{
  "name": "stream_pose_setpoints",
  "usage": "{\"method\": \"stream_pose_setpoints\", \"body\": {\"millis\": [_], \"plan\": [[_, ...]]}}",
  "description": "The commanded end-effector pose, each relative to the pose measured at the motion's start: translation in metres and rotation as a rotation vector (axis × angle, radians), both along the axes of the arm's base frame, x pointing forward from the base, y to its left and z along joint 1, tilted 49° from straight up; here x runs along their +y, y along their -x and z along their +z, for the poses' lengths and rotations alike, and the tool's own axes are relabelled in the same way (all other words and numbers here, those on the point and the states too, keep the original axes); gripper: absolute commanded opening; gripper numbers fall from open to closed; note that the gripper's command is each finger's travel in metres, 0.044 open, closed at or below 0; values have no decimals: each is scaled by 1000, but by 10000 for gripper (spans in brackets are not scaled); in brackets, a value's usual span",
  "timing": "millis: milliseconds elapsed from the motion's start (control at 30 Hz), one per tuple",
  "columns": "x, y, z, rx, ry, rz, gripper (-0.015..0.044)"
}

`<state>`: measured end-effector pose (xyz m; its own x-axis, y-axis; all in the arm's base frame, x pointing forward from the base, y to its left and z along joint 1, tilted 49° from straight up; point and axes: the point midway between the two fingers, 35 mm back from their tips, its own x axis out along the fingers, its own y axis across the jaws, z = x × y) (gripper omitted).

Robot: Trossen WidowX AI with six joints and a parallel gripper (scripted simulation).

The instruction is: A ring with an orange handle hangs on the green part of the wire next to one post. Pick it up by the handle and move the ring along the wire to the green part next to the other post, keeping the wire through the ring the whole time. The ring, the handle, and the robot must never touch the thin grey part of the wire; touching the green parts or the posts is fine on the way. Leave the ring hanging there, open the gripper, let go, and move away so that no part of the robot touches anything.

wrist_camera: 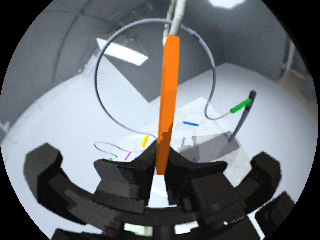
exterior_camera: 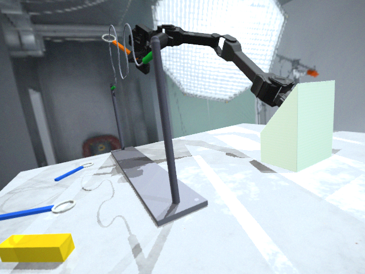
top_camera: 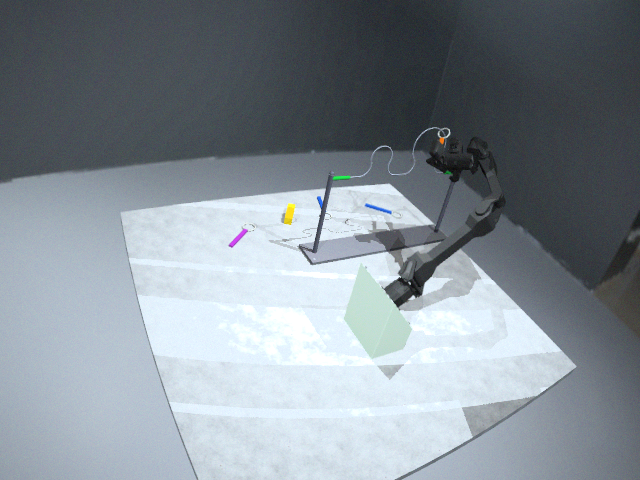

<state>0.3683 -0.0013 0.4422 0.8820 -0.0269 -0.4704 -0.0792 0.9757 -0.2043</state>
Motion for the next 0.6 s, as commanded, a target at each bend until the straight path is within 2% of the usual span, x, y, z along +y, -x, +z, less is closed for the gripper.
{"method": "stream_pose_setpoints", "body": {"millis": [0, 567], "plan": [[-1, 0, -1, -7, 52, 3, -150], [-8, -2, 1, -50, 261, 2, -150]]}}
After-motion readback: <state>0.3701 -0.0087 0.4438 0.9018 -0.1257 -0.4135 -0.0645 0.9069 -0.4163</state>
